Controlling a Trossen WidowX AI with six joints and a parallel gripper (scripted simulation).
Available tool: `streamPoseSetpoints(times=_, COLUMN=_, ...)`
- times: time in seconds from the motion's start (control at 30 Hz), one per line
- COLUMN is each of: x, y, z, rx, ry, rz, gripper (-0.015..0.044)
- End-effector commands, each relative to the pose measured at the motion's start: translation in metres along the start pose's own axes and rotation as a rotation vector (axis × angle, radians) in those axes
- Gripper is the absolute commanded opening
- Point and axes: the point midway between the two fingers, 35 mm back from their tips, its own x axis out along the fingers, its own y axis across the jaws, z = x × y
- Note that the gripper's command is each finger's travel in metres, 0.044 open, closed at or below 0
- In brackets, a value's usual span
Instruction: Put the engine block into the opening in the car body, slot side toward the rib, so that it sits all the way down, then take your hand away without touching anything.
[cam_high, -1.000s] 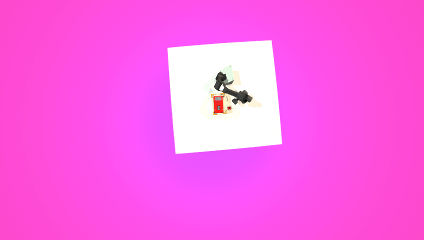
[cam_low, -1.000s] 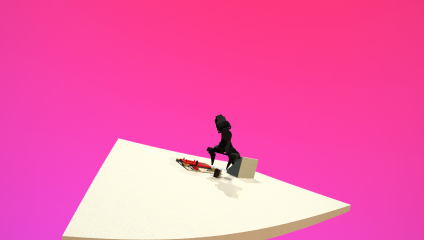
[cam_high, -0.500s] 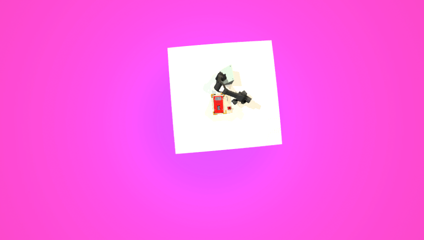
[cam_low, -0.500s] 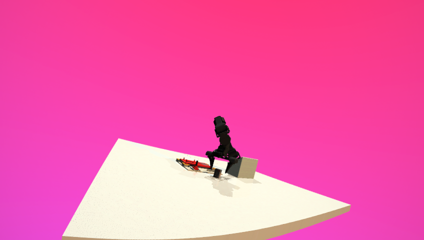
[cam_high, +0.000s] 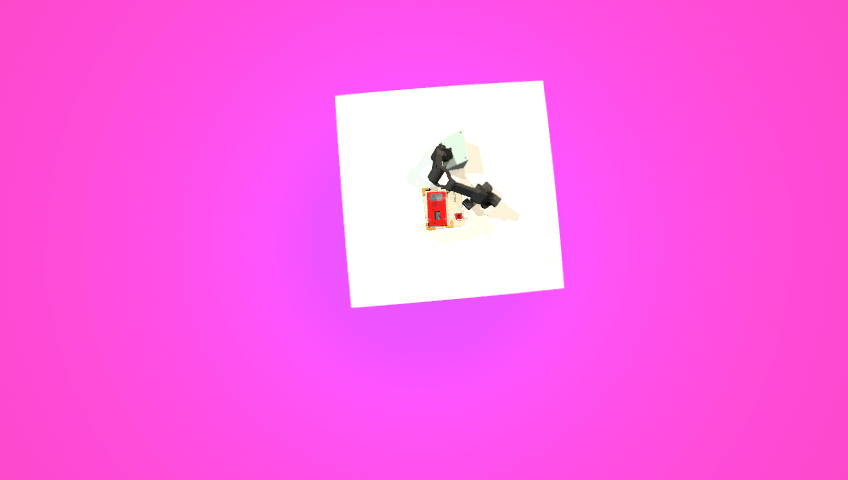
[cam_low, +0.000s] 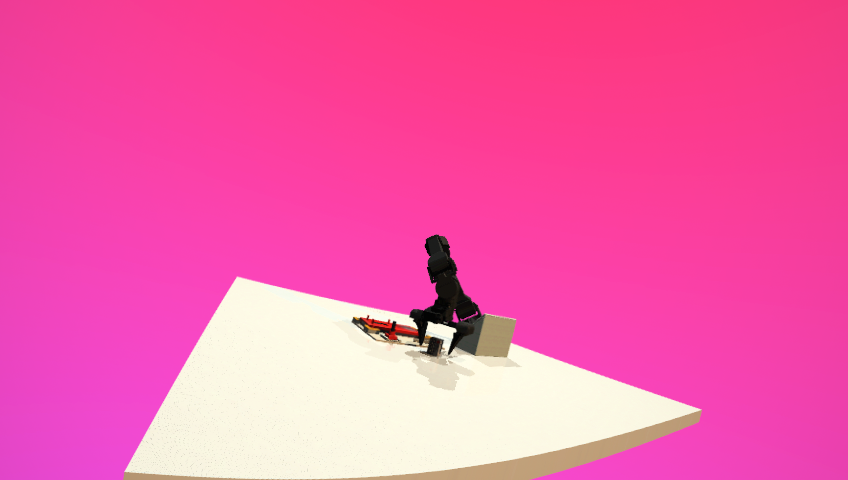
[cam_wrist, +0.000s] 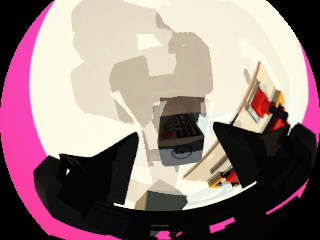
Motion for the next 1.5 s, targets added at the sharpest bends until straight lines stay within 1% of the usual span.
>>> streamPoseSetpoints(times=0.0, x=0.003, y=0.0, z=-0.001, rx=-0.007, ry=0.001, rz=-0.005, gripper=0.0387)
streamPoseSetpoints(times=0.3, x=0.003, y=0.0, z=-0.001, rx=-0.007, ry=0.001, rz=-0.005, gripper=0.0151)
streamPoseSetpoints(times=0.53, x=0.003, y=0.0, z=-0.001, rx=-0.007, ry=0.001, rz=-0.005, gripper=0.0105)
streamPoseSetpoints(times=0.67, x=-0.002, y=0.0, z=0.0, rx=-0.007, ry=0.0, rz=-0.004, gripper=0.0)
streamPoseSetpoints(times=1.47, x=-0.077, y=0.002, z=0.008, rx=-0.009, ry=-0.005, rz=0.002, gripper=0.0)
